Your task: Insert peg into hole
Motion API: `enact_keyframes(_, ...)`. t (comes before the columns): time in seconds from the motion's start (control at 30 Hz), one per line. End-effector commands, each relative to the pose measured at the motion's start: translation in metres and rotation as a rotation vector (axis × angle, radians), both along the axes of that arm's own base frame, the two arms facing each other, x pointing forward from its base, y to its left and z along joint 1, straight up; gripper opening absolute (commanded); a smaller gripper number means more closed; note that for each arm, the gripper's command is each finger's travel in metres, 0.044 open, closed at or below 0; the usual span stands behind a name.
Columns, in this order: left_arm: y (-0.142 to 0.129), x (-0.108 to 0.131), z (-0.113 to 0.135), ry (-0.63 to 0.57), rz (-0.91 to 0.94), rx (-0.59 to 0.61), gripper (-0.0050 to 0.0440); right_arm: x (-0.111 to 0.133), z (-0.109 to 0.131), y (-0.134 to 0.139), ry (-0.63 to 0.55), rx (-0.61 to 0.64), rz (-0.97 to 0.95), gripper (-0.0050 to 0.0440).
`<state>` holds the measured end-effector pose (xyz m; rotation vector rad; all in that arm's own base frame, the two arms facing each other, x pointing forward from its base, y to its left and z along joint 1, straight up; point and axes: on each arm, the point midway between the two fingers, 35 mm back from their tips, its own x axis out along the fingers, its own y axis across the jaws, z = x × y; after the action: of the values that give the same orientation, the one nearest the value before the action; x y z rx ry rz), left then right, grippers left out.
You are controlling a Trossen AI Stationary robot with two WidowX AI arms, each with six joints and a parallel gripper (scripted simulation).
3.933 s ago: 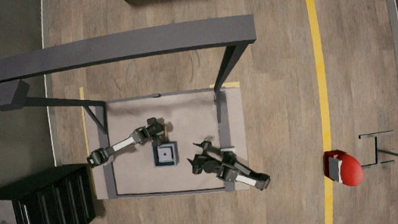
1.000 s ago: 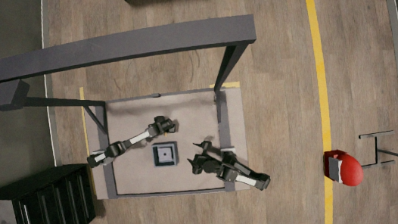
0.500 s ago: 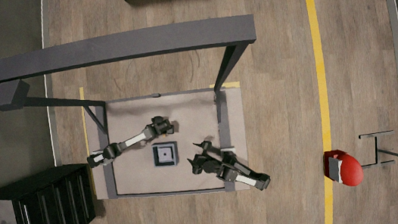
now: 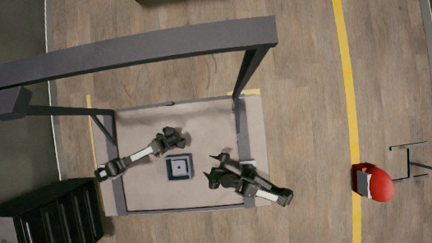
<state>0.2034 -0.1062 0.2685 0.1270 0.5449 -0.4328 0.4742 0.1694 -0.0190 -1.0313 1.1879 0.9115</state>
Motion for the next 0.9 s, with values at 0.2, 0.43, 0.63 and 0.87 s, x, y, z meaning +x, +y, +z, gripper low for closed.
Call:
enact_keyframes(0.2,0.0,0.0,0.005,-0.008,0.003,-0.009,0.044,-0.018,0.015,0.001,-0.142,0.103,-0.151,0.0024)
enact_keyframes(0.43,0.0,0.0,0.005,-0.008,0.003,-0.009,0.044,-0.021,0.011,0.004,-0.24,0.171,-0.248,0.0024)
enact_keyframes(0.63,0.0,0.0,0.005,-0.008,0.003,-0.009,0.044,-0.019,0.011,0.008,-0.327,0.228,-0.315,0.0024)
enact_keyframes(0.87,0.0,0.0,0.005,-0.008,0.003,-0.009,0.044,-0.016,0.01,0.013,-0.456,0.313,-0.422,0.0024)
